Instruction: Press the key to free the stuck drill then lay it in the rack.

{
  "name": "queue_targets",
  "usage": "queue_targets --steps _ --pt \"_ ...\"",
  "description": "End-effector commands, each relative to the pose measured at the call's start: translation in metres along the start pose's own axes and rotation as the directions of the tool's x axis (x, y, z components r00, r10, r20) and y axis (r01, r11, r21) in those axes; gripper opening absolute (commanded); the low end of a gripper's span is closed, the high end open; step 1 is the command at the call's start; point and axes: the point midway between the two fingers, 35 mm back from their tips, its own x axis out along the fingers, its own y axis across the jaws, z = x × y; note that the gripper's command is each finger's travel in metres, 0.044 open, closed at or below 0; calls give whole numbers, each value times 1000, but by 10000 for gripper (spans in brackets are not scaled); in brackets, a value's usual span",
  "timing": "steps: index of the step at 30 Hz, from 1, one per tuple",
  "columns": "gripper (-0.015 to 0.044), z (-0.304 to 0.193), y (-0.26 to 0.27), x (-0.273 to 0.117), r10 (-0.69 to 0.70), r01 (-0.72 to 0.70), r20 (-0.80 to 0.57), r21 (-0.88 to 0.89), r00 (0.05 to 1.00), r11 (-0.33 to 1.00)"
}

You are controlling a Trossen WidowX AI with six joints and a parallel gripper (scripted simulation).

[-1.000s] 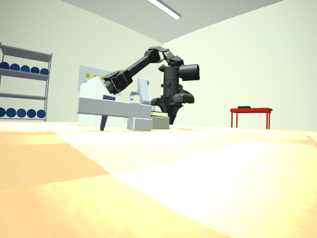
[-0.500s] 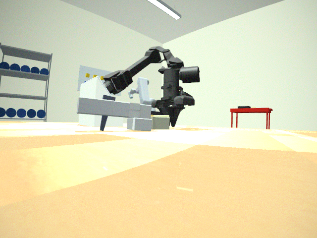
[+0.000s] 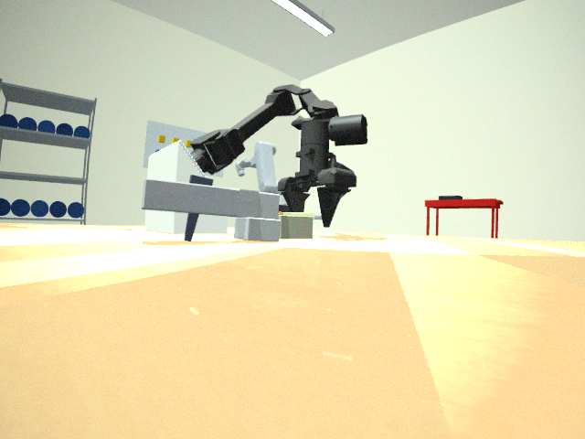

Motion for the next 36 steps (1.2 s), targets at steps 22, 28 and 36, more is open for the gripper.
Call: queue_targets --steps 22,28,36 --pt "440 38 -121 -82 -405 370 -27 465 914 804" --pt "440 74 -180 -109 -614 410 33 716 788 565" --pt "440 122 -234 -152 -798 200 149 926 584 319"
